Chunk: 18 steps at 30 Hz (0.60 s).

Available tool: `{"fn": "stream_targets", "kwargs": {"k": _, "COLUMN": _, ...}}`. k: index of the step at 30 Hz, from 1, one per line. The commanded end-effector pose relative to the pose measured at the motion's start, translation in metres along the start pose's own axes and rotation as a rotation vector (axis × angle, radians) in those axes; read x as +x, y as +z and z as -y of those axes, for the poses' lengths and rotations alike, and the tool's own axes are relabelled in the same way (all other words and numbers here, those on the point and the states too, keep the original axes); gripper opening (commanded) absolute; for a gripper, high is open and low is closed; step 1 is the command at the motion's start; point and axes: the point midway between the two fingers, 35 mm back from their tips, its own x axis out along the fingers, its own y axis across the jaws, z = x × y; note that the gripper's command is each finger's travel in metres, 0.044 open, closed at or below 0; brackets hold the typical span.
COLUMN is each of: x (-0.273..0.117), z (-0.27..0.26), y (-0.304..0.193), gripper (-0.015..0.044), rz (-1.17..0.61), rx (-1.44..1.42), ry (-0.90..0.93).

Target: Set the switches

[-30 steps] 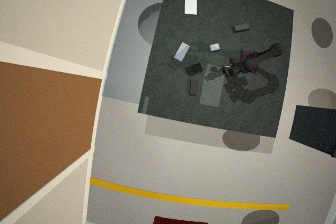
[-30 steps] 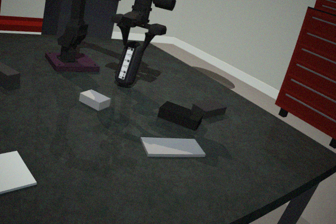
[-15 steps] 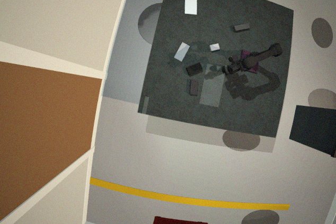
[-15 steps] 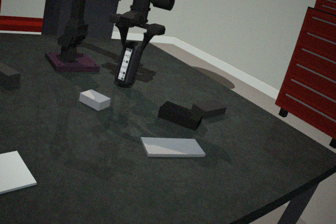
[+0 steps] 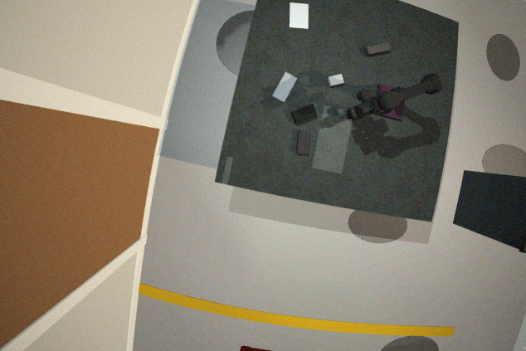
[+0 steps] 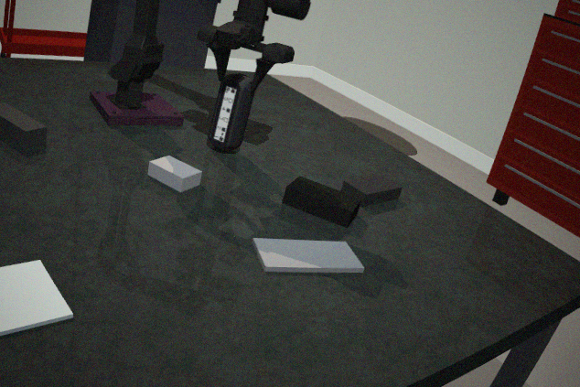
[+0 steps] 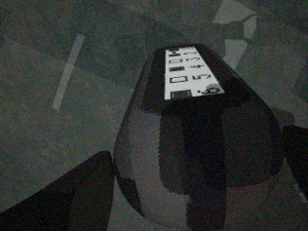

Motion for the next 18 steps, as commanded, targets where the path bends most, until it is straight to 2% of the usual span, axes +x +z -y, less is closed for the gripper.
{"fn": "stream_targets", "kwargs": {"k": 1, "x": 0.002, "z": 0.001, "y": 0.005, "gripper": 0.0338, "rz": 0.011, "rx": -0.002, "ry": -0.005}}
{"fn": "stream_targets", "kwargs": {"k": 18, "x": 0.003, "z": 0.001, "y": 0.019, "gripper": 0.0338, "rz": 0.012, "rx": -0.002, "ry": -0.005}}
